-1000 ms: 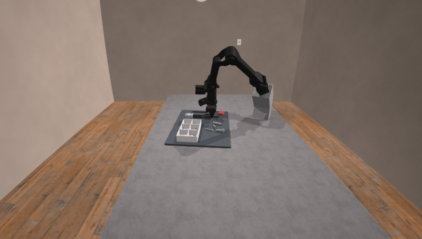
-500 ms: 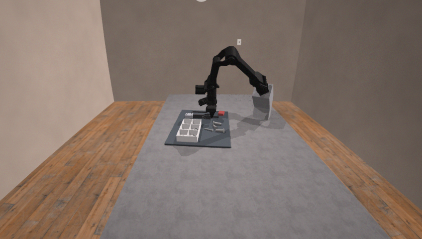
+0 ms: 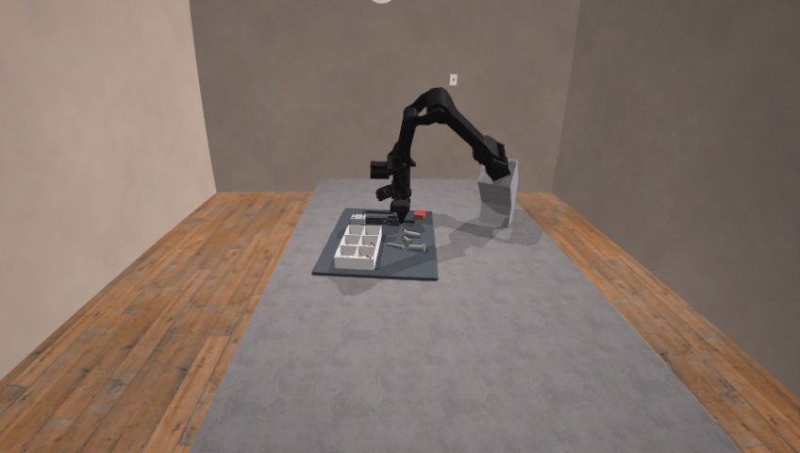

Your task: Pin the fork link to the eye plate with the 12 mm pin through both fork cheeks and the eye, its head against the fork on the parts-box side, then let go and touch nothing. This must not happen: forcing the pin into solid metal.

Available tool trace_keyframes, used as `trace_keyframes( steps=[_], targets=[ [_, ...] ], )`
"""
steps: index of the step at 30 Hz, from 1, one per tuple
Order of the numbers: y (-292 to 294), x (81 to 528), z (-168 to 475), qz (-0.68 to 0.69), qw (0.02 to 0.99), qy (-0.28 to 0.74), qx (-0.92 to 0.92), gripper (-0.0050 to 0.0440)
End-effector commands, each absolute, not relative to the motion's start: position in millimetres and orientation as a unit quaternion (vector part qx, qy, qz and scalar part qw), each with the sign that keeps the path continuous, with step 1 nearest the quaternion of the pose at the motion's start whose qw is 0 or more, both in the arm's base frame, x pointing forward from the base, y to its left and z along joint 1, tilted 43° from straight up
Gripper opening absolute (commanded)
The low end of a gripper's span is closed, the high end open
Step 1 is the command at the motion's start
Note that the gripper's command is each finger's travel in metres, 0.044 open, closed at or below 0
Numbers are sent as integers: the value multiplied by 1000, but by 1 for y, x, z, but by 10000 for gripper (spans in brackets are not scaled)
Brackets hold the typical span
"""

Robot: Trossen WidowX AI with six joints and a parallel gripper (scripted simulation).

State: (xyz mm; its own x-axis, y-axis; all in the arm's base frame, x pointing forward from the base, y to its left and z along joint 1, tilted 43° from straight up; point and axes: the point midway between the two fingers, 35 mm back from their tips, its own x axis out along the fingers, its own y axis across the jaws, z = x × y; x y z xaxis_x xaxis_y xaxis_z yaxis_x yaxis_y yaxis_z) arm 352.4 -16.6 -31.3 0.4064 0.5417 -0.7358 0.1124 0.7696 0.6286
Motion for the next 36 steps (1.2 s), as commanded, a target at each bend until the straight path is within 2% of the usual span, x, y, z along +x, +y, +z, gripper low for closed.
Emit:
trace_keyframes(
  steps=[1, 36],
  targets=[
    [-20, 363, -33, 135, 787, 519, 304, 100],
    [-14, 346, -38, 135, 787, 519, 304, 100]
  ],
)
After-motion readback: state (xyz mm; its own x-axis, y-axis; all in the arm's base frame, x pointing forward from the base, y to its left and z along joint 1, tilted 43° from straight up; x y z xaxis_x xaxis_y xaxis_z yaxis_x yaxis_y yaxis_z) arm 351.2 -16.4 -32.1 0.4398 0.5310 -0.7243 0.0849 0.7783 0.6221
